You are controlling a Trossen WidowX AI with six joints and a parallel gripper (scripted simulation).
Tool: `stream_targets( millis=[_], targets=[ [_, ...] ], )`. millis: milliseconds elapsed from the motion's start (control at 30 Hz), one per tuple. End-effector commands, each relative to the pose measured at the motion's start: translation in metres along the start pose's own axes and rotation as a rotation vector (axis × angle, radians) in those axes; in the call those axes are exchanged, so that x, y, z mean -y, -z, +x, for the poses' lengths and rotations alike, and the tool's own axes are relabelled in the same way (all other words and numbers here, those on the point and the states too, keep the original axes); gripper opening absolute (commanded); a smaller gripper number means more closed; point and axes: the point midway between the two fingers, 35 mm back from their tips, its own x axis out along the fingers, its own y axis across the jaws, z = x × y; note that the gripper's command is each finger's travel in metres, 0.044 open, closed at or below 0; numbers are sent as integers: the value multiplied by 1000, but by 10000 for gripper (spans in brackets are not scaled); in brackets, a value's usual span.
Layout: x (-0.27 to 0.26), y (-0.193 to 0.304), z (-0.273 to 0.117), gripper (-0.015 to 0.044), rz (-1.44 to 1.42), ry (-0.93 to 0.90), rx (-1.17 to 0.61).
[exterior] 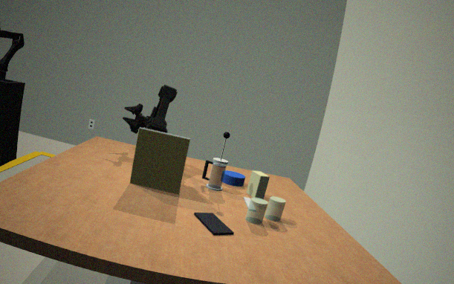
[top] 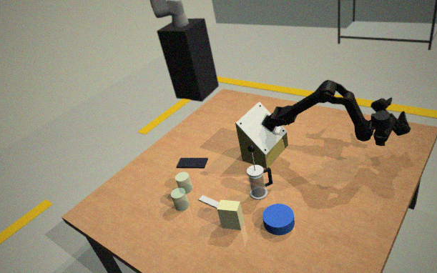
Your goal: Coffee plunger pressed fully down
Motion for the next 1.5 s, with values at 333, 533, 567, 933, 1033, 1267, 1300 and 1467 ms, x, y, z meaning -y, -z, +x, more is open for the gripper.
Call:
stream_targets(
  millis=[333, 533, 567, 933, 1033, 1267, 1300, 1467],
  targets=[
    [-48, 6, -136, 440, 427, -414, -112],
    [-45, 10, -231, 440, 690, -658, -293],
    [-44, 9, -243, 440, 728, -687, -322],
    [36, -16, -411, 440, 1270, -977, -969],
    [72, -26, -445, 440, 1377, -993, -1205],
    [169, -54, -501, 440, 1534, -865, -1828],
    [182, -58, -505, 440, 1544, -826, -1919],
    [254, -81, -517, 440, 1521, -539, -2371]
  ],
)
